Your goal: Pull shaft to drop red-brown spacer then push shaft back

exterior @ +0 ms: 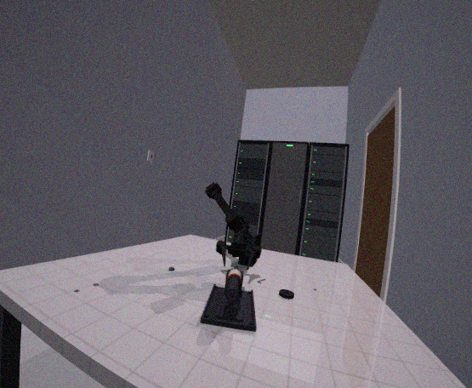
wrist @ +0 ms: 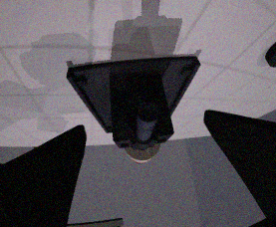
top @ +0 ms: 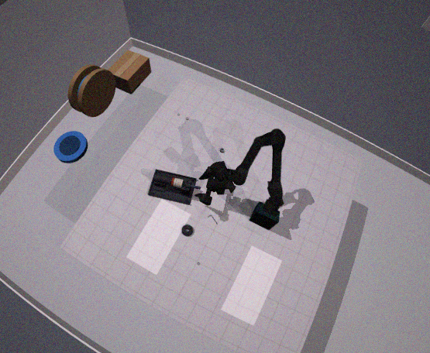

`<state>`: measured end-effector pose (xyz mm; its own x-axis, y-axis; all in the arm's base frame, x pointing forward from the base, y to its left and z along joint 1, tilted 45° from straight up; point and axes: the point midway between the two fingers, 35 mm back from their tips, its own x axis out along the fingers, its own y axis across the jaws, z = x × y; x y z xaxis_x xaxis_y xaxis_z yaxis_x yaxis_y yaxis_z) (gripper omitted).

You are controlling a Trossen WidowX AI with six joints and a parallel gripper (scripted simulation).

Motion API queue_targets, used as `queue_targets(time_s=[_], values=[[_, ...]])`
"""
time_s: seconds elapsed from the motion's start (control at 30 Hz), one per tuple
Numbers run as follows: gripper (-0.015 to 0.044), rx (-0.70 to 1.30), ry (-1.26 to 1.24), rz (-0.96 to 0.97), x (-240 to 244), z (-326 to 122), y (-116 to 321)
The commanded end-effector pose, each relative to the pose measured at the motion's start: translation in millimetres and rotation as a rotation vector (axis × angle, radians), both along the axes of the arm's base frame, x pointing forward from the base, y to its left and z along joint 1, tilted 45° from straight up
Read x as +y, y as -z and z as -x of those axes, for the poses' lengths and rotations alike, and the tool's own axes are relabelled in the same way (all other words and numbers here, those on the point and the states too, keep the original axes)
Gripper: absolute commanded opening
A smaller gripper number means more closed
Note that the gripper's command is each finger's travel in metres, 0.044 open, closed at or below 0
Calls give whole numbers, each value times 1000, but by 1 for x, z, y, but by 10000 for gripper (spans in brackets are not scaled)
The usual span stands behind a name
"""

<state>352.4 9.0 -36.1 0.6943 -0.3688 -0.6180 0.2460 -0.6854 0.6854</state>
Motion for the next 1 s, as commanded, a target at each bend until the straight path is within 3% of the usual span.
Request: queue_targets(time_s=[0.0, 0.97], values=[[440, -2, -5, -2, -1, -6, 4], [440, -3, -5, -1, -6, -14, 12]])
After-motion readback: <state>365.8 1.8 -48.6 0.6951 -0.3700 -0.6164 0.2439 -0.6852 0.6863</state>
